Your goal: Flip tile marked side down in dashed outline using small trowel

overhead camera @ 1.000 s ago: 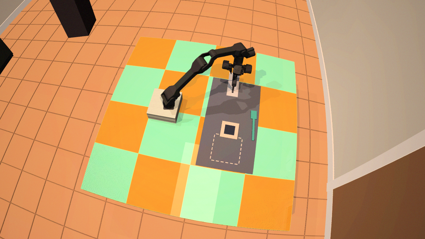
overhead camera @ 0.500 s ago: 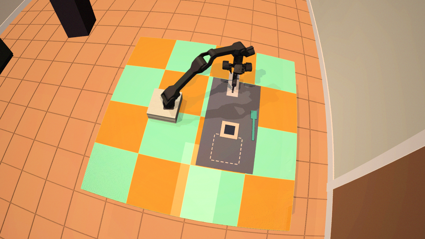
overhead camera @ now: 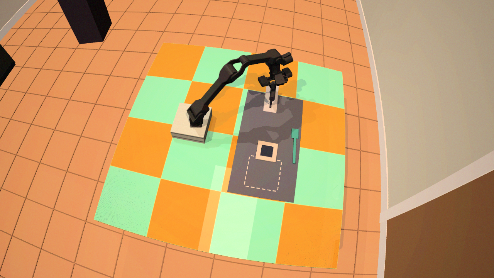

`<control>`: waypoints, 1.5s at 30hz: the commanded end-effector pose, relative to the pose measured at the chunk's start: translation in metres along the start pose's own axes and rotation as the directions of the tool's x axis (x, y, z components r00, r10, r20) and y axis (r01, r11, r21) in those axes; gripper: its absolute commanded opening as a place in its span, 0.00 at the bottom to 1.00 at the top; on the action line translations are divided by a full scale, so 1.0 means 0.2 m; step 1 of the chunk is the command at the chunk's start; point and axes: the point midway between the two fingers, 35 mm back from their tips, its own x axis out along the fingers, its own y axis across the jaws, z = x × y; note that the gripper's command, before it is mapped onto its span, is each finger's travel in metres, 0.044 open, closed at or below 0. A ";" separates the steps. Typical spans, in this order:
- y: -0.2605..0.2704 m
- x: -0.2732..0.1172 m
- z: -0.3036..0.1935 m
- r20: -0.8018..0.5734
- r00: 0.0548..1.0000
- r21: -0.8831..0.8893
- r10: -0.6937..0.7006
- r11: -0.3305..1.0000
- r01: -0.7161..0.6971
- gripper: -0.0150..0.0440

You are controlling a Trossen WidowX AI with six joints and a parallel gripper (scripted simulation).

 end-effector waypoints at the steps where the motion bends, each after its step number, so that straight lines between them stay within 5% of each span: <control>1: 0.00 0.01 0.00 0.023 0.999 -0.146 0.033 0.989 -0.029 0.76; 25: -0.04 0.08 -0.08 0.108 0.973 -0.803 0.203 0.594 -0.034 0.76; 45: -0.09 0.11 -0.13 0.159 0.919 -0.987 0.360 0.057 0.149 0.76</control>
